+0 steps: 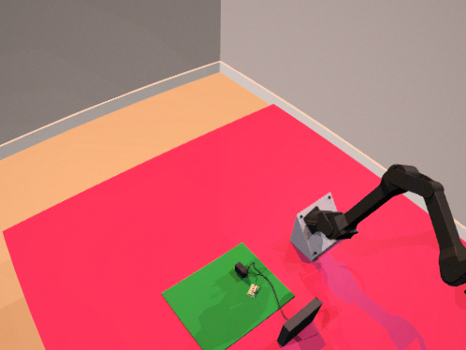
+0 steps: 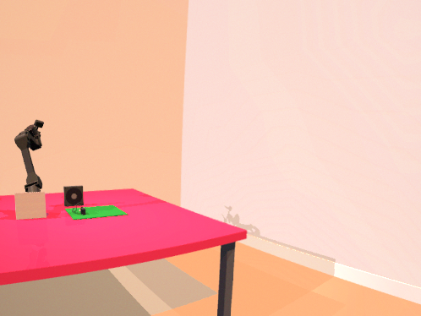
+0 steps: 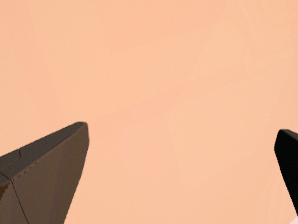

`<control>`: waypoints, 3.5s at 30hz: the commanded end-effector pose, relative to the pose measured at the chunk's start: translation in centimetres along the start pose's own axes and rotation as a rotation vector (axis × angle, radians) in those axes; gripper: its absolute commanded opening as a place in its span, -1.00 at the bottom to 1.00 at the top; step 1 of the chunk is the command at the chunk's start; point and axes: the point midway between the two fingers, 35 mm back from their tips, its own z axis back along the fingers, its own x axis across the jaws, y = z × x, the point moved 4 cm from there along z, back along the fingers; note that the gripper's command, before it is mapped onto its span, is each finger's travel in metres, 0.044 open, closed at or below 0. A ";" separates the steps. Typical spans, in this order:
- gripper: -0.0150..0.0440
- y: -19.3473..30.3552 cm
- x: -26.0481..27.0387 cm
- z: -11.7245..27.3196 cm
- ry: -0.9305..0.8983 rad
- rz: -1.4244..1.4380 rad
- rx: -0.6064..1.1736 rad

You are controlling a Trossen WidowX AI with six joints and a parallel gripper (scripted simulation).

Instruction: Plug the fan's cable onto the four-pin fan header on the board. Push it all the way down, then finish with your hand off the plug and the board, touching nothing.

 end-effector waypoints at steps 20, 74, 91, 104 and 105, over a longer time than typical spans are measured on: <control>1.00 18.7 7.4 7.9 -0.524 0.449 0.522; 1.00 18.7 -7.3 63.8 -1.457 -0.608 1.911; 1.00 19.7 -4.0 65.6 -1.457 -0.608 1.911; 1.00 20.2 -2.2 66.6 -1.456 -0.609 1.910; 1.00 20.2 -2.1 66.7 -1.456 -0.609 1.910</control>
